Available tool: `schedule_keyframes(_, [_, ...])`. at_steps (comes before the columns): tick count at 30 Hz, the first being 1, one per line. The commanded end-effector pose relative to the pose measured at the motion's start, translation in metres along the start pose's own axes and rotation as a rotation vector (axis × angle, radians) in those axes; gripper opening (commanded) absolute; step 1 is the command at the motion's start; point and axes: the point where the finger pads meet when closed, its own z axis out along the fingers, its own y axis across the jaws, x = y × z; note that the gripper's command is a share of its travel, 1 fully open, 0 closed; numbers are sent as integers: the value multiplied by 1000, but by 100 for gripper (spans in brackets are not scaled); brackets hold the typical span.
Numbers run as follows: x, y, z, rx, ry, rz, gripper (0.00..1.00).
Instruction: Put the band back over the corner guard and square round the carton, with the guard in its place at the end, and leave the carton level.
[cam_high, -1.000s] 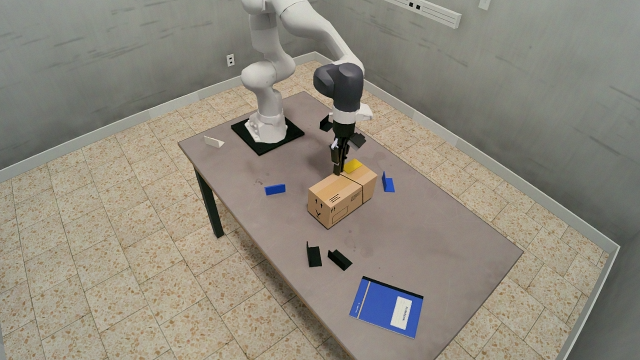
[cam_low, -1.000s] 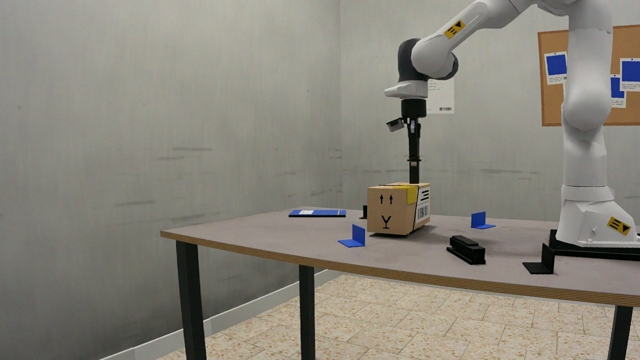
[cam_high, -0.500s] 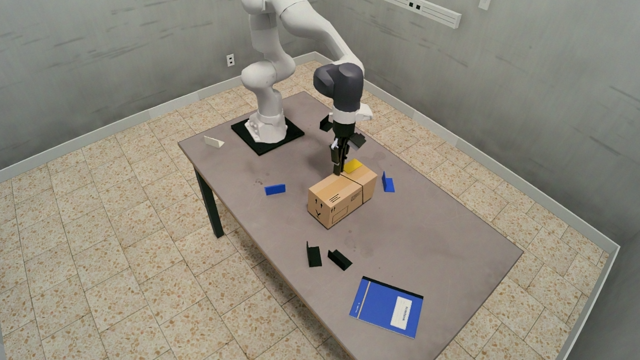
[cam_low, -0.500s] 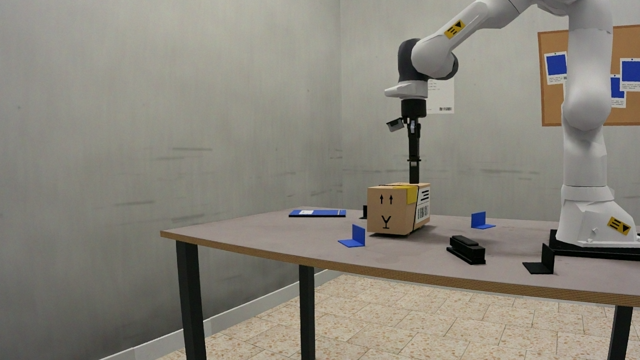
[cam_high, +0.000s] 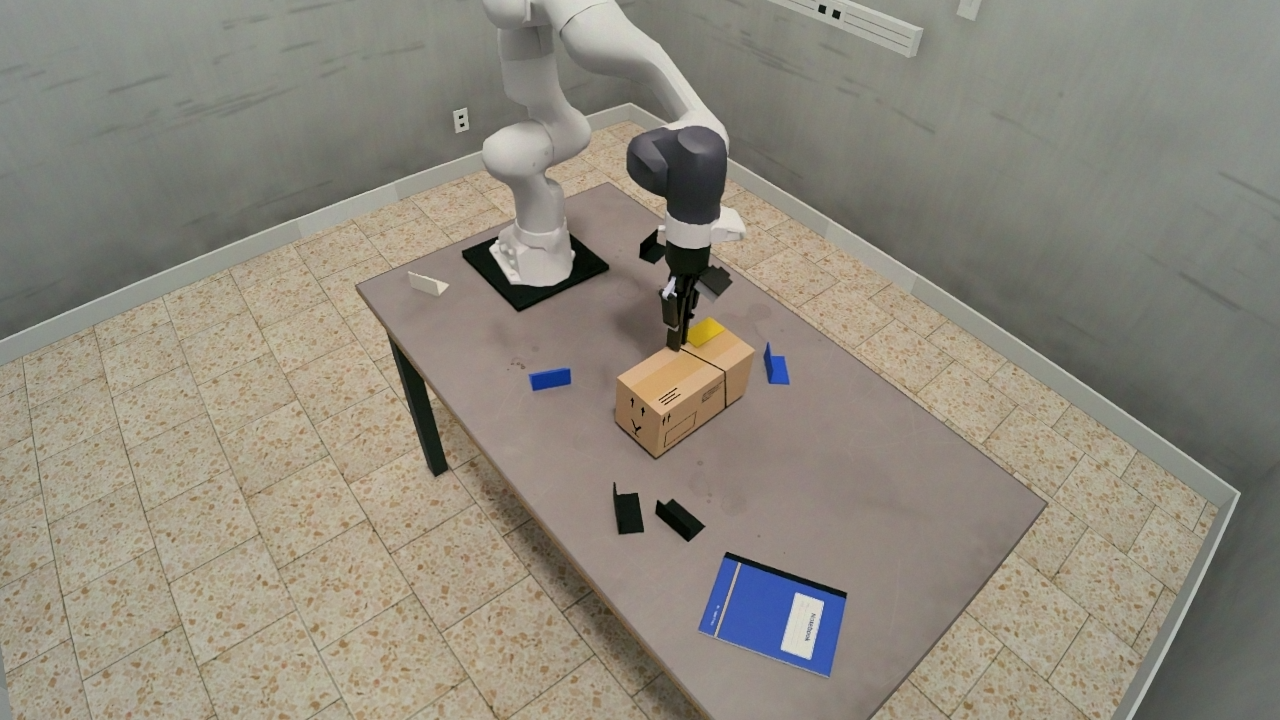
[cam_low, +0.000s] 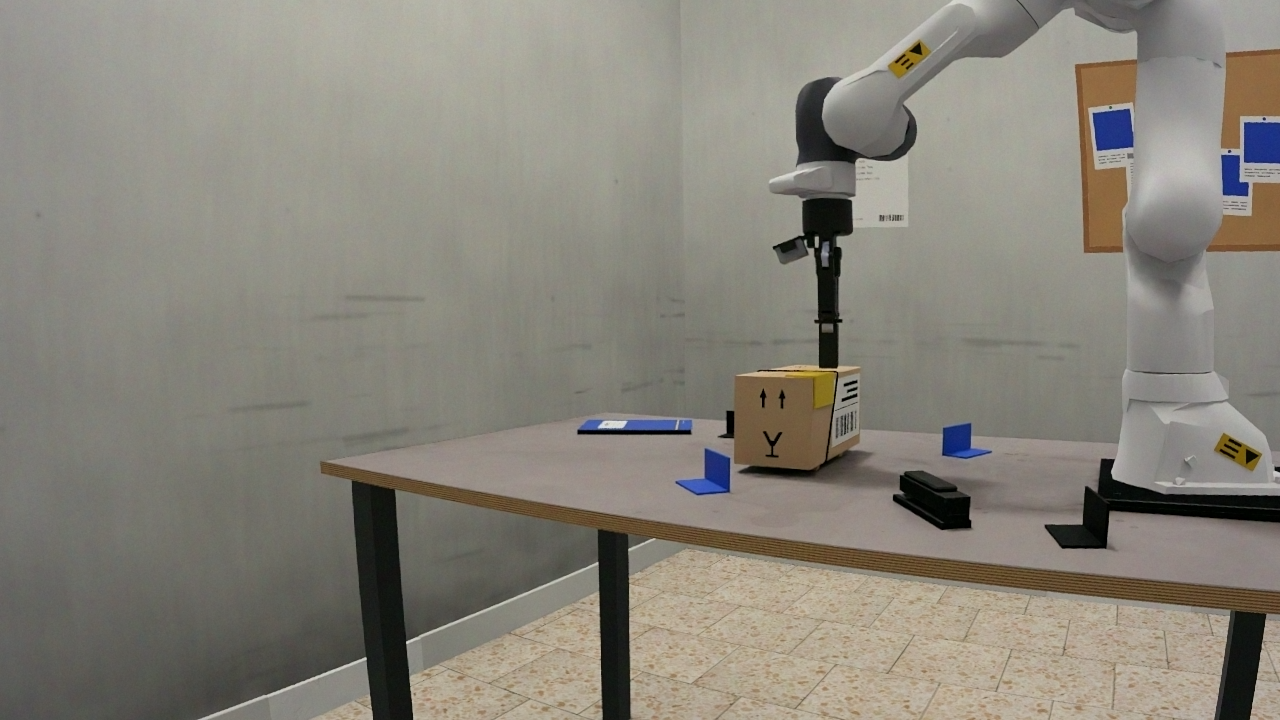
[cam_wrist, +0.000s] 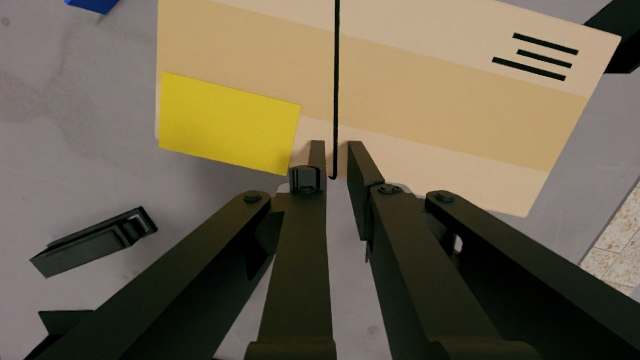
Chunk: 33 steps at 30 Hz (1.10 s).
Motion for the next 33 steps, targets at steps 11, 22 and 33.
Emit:
schedule_keyframes(11, [0, 0, 3, 2, -1, -3, 18])
schedule_keyframes(22, [0, 0, 5, 2, -1, -3, 18])
schedule_keyframes(33, [0, 0, 6, 2, -1, -3, 18])
